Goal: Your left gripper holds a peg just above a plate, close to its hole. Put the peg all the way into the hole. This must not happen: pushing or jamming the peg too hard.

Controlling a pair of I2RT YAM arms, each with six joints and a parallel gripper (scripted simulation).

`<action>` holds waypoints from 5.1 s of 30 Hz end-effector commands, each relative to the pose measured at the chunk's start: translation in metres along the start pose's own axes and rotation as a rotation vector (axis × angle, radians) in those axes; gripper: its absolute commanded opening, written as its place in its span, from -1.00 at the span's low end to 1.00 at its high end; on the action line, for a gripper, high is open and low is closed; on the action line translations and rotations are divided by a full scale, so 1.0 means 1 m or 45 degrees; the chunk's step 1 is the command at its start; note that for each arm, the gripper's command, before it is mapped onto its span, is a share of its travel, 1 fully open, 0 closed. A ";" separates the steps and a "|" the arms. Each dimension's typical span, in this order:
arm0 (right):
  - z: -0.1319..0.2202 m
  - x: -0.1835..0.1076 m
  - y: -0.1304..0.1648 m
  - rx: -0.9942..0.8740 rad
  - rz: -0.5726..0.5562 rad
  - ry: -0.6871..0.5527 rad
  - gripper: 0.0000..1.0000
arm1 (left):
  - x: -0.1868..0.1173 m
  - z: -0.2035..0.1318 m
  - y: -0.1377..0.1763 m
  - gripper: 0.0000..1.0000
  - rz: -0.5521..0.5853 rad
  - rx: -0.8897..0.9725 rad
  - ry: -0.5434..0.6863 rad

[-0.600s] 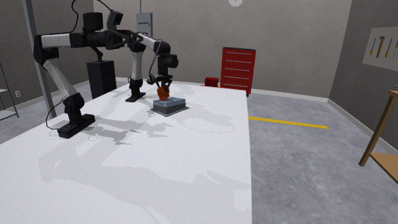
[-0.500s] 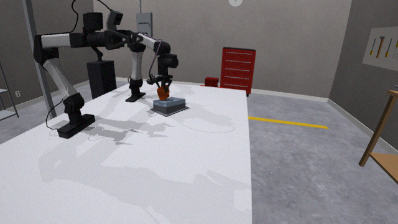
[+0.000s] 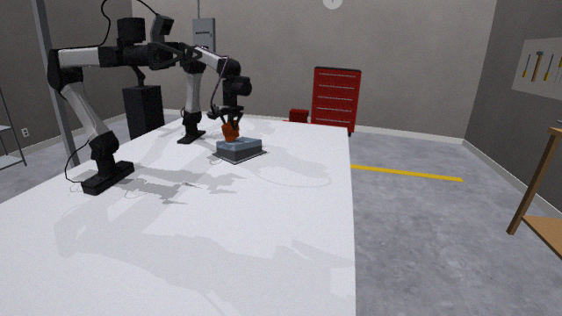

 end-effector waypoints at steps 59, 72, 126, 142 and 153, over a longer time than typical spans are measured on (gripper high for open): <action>0.097 -0.026 0.099 -0.447 0.743 -1.534 1.00 | -0.042 -0.004 0.054 -0.21 -0.334 0.057 -0.319; 0.097 -0.027 0.099 -0.447 0.744 -1.544 1.00 | -0.030 0.012 0.056 -0.21 -0.327 0.054 -0.333; 0.095 -0.028 0.099 -0.454 0.740 -1.530 1.00 | 0.006 0.006 0.048 -0.21 -0.362 0.055 -0.308; 0.095 -0.028 0.099 -0.454 0.740 -1.530 1.00 | 0.019 0.007 0.047 -0.21 -0.371 0.050 -0.291; 0.095 -0.028 0.099 -0.454 0.740 -1.530 1.00 | 0.023 0.010 0.048 -0.21 -0.362 0.054 -0.296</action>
Point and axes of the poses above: on each arm, the point where the finger pads meet when closed, its own x axis out along the fingers, its own z axis across the jaws, y = z × x, the point moved 5 cm from there along -x, back along the fingers, and after that the axes turned 12 degrees about x, right-handed, at the moved point
